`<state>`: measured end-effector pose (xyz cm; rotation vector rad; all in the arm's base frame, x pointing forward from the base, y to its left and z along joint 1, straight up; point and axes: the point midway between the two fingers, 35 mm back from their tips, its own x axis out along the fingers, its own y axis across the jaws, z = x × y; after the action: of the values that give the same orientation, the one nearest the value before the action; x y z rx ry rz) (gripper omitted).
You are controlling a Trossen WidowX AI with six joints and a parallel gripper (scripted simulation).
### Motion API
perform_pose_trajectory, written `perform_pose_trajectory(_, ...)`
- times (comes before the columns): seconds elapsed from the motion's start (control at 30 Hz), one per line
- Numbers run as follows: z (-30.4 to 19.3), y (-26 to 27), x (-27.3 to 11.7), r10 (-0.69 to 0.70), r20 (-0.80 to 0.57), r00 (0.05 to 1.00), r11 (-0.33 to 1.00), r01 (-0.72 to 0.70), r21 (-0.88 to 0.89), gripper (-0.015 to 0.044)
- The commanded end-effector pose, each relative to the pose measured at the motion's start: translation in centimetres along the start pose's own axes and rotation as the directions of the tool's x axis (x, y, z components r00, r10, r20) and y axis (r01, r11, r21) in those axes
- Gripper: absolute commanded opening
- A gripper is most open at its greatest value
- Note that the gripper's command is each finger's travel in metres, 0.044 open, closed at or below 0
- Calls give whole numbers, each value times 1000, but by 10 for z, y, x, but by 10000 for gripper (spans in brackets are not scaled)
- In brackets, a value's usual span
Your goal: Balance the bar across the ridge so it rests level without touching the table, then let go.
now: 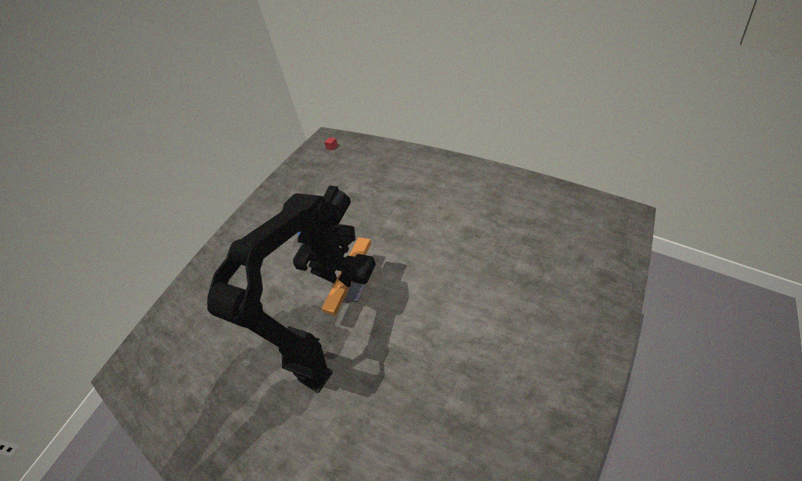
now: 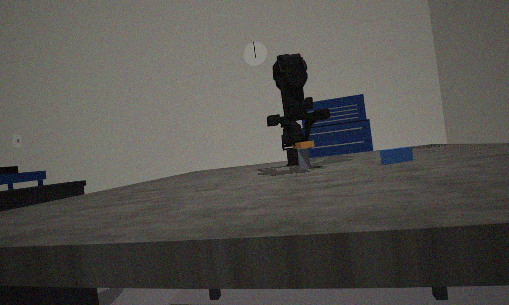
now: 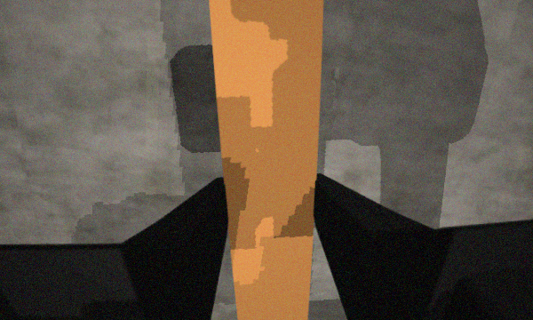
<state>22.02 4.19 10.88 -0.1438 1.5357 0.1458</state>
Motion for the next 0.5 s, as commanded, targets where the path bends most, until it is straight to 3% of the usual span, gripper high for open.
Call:
perform_pose_trajectory(0.0,-1,0,2,2,-4,1000,1000,-2,-3,0)
perform_pose_trajectory(0.47,-1,0,0,2,-4,1000,1000,-2,-3,0)
